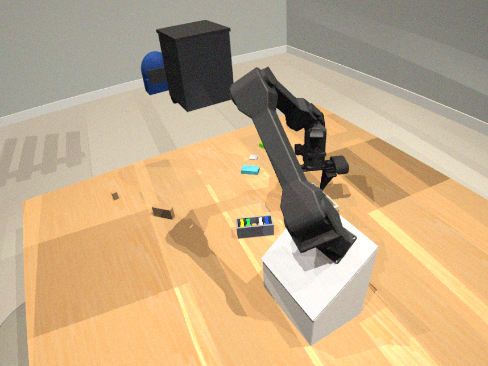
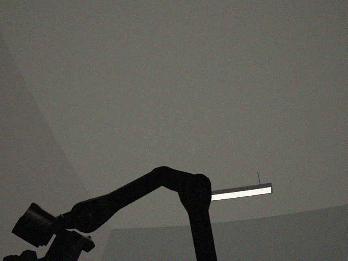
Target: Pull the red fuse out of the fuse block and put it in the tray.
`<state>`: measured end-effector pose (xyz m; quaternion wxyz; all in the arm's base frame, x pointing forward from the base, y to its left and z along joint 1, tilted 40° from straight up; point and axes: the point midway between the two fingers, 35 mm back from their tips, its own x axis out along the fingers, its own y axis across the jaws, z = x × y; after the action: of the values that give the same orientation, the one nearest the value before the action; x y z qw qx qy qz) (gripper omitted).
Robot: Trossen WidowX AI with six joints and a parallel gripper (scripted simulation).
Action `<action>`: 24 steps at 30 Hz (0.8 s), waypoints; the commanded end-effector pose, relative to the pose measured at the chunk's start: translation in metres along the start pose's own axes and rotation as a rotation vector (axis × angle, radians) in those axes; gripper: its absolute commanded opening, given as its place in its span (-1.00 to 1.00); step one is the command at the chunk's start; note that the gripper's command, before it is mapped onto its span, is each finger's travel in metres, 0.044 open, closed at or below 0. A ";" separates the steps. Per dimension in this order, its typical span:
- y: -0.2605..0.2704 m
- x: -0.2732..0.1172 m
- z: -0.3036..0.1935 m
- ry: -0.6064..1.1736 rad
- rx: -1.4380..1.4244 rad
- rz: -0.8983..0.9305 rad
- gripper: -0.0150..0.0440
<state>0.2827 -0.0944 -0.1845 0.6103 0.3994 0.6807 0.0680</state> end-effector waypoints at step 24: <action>0.000 -0.038 -0.001 0.001 0.010 0.006 0.63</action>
<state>0.2790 -0.1175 -0.1552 0.6076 0.4047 0.6801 0.0665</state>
